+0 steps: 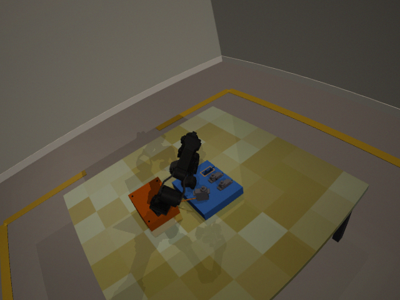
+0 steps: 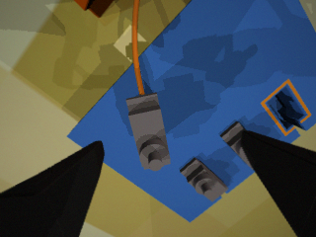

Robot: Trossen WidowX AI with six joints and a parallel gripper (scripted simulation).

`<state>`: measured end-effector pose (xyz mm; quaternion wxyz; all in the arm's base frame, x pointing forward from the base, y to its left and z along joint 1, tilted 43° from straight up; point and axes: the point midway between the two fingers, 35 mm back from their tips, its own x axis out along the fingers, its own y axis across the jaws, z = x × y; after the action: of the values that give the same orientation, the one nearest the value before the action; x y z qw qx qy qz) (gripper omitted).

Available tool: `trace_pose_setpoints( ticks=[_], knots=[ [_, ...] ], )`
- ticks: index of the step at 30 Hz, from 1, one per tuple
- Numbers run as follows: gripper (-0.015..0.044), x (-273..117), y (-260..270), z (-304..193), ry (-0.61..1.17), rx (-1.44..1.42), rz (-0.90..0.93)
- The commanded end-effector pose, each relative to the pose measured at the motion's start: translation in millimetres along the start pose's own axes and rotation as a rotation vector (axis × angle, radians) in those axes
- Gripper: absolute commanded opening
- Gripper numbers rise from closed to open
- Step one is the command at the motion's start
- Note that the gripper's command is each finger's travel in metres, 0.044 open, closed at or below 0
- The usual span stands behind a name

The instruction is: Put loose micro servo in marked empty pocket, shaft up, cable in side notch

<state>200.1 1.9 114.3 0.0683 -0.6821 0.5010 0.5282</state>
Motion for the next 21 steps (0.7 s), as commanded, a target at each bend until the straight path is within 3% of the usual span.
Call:
trace_pose_setpoints(
  ticks=[1,21],
  knots=[
    [0.044,12,10,-8,0.025,-0.106,0.064],
    [0.044,43,15,-9,0.03,-0.125,0.075]
  ],
)
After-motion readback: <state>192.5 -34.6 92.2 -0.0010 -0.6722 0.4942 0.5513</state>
